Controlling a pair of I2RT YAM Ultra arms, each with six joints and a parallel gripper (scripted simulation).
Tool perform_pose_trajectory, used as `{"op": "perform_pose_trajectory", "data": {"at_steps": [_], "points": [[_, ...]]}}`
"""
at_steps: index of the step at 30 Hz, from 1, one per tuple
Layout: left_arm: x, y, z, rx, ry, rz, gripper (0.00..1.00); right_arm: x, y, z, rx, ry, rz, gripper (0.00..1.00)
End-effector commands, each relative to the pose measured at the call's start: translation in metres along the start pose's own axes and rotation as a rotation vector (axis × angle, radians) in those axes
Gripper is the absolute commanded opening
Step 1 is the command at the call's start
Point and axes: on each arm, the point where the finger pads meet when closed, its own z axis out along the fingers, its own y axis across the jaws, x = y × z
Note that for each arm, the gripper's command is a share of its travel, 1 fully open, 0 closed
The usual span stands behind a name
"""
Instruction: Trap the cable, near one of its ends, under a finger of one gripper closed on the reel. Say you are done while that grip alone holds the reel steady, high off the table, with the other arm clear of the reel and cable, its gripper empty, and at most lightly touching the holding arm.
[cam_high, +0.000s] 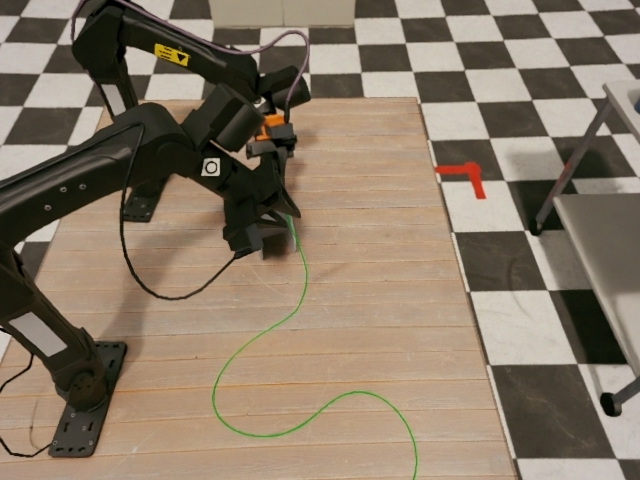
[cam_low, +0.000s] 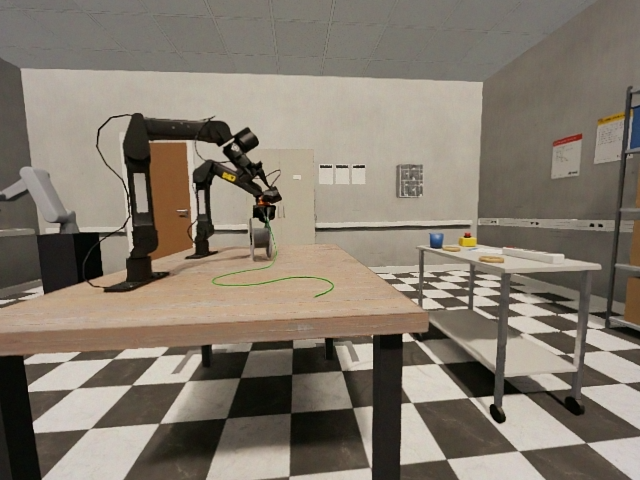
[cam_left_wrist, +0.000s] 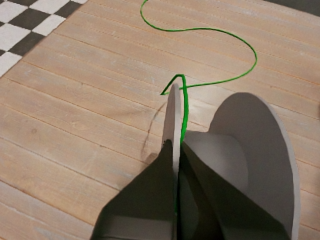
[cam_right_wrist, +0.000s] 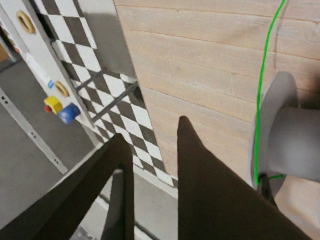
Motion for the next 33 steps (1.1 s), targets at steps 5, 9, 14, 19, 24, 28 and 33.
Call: {"op": "perform_pose_trajectory", "data": {"at_steps": [5, 9, 14, 19, 24, 28, 33], "points": [[-0.03, 0.002, -0.019, -0.015, -0.035, 0.033, 0.0, -0.01, 0.014, -0.011, -0.077, 0.014, -0.044, 0.3], [-0.04, 0.002, -0.025, -0.015, -0.036, 0.033, 0.0, -0.016, 0.017, -0.011, -0.102, 0.012, -0.089, 0.3], [-0.052, 0.001, -0.032, -0.013, -0.034, 0.029, 0.0, -0.027, 0.024, -0.011, -0.146, 0.005, -0.16, 0.3], [-0.066, 0.0, -0.041, -0.015, -0.035, 0.032, 0.0, -0.04, 0.032, -0.013, -0.201, -0.012, -0.247, 0.3], [-0.066, 0.003, -0.04, -0.001, -0.028, 0.01, 0.0, -0.049, 0.037, -0.015, -0.238, -0.029, -0.306, 0.3], [-0.074, 0.003, -0.045, -0.002, -0.028, 0.011, 0.0, -0.062, 0.044, -0.019, -0.29, -0.059, -0.393, 0.3], [-0.081, 0.003, -0.049, -0.001, -0.028, 0.009, 0.0, -0.079, 0.051, -0.025, -0.356, -0.113, -0.511, 0.3]]}}
